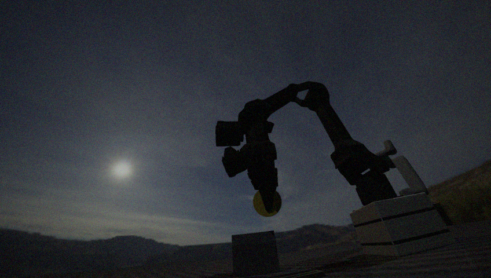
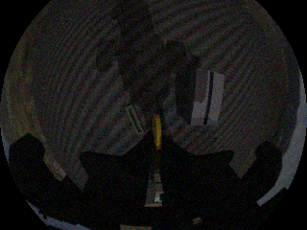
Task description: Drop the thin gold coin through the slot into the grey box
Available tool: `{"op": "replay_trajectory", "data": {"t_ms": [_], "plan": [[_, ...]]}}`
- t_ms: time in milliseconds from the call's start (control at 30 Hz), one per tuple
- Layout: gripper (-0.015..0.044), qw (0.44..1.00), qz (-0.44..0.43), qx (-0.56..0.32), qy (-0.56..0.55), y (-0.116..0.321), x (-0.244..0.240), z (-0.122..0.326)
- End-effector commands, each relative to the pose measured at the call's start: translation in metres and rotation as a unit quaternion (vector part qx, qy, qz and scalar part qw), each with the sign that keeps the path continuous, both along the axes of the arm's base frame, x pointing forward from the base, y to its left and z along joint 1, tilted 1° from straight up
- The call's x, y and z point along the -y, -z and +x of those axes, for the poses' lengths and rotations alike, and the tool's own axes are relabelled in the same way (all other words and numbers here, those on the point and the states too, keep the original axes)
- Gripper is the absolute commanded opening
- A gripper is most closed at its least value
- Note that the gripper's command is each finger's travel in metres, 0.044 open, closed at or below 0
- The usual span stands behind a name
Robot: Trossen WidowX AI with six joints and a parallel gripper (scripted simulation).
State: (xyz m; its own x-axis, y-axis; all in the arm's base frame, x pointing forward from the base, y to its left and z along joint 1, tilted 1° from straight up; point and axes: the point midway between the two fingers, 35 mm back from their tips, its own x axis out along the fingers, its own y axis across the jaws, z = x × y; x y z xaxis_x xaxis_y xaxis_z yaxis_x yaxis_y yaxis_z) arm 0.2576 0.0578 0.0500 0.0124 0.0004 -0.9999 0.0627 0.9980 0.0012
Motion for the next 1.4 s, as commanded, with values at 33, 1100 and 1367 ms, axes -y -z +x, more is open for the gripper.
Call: {"op": "replay_trajectory", "data": {"t_ms": [33,1100,1367], "plan": [[0.0,1.0,0.002,0.004,-0.002,-0.002,0.007,0.007],[0.0,1.0,-0.007,0.003,-0.019,-0.002,0.081,0.037],[0.0,1.0,-0.008,0.001,-0.021,-0.001,0.091,0.038]]}}
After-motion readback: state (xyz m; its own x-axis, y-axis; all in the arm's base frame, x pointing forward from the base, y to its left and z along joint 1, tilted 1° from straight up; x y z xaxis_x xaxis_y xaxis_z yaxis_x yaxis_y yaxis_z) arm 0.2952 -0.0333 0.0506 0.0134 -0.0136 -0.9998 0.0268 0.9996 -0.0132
